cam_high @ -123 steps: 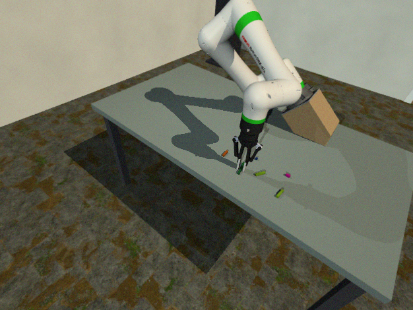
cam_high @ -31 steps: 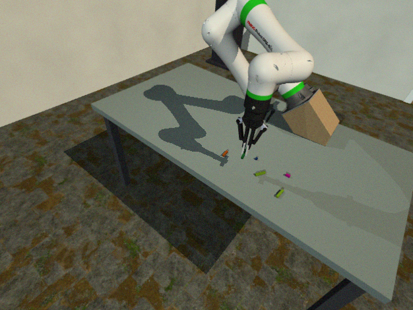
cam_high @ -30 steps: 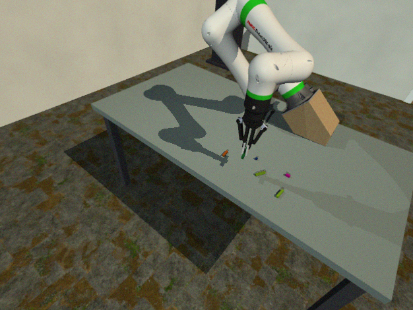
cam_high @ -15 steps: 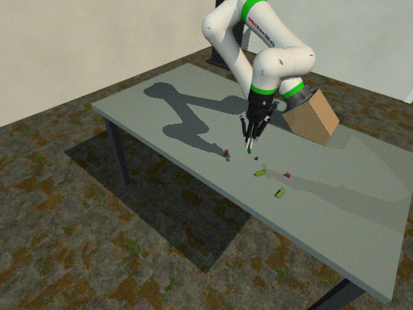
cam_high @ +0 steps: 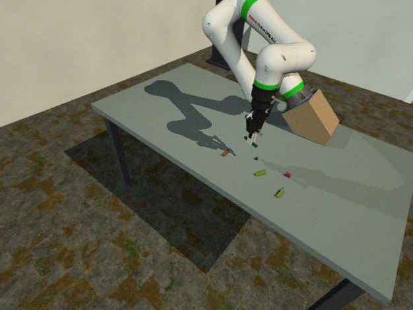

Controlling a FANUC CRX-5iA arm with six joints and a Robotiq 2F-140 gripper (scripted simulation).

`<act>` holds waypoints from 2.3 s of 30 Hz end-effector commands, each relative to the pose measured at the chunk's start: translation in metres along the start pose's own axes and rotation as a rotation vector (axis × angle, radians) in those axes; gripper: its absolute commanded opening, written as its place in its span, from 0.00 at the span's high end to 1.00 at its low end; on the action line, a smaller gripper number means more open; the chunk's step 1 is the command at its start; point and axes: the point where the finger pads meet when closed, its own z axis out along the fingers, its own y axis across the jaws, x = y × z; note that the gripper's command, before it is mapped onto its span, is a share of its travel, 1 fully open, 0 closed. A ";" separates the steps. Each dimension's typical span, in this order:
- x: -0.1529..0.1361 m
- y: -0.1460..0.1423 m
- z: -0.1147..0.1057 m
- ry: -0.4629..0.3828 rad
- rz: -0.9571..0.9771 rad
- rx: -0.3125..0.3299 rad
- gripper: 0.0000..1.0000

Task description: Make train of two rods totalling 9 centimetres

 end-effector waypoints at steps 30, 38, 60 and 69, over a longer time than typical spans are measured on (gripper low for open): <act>-0.012 -0.021 0.012 0.005 -0.320 0.004 0.97; -0.012 -0.021 0.044 0.005 -0.320 0.004 0.97; -0.012 -0.021 0.090 0.005 -0.320 0.004 0.97; -0.012 -0.021 0.090 0.005 -0.320 0.004 0.97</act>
